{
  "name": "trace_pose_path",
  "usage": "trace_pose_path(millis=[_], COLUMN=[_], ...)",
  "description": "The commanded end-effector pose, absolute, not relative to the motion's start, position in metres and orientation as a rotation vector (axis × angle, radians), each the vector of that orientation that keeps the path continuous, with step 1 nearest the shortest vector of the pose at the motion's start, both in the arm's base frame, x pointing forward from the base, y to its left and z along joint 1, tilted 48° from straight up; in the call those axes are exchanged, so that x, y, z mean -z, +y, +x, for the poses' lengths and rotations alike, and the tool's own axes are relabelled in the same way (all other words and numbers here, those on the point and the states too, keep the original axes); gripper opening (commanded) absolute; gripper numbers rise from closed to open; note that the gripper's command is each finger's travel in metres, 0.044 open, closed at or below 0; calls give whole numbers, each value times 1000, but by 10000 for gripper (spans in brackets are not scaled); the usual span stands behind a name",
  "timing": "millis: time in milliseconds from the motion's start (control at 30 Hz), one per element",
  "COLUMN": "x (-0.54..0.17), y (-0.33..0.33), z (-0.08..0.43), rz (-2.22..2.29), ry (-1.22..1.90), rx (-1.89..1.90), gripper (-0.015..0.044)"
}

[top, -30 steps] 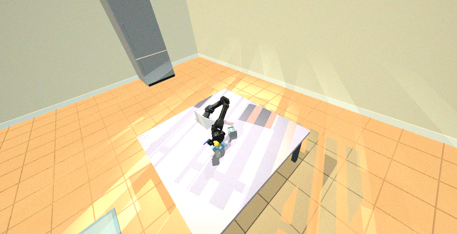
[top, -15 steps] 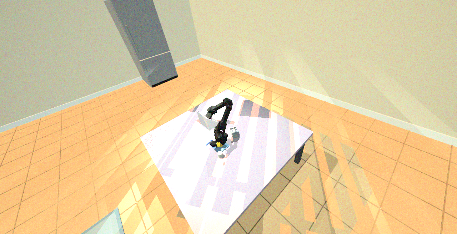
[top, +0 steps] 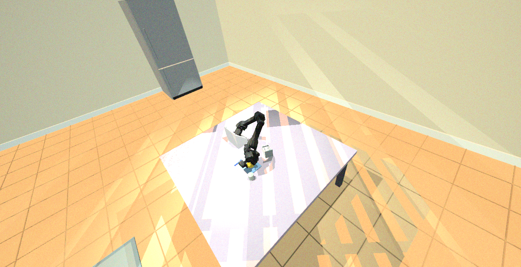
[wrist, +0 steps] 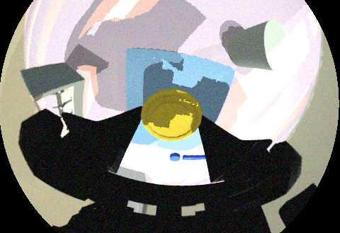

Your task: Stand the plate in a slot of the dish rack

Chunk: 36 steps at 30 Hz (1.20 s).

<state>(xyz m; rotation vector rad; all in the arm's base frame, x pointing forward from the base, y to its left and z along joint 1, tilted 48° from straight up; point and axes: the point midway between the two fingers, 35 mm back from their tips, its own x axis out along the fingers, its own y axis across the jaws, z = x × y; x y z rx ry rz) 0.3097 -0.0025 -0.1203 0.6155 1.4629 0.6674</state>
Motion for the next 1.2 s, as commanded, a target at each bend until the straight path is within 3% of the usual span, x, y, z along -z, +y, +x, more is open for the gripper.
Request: trace_pose_path(millis=[0,267,1167], x=[114,86,6], y=[-13,-49,-132], z=[313,321,321], rz=[614,608,628], ry=[1461,1462,1473], rx=[-662,-652,-643], gripper=[196,0,0])
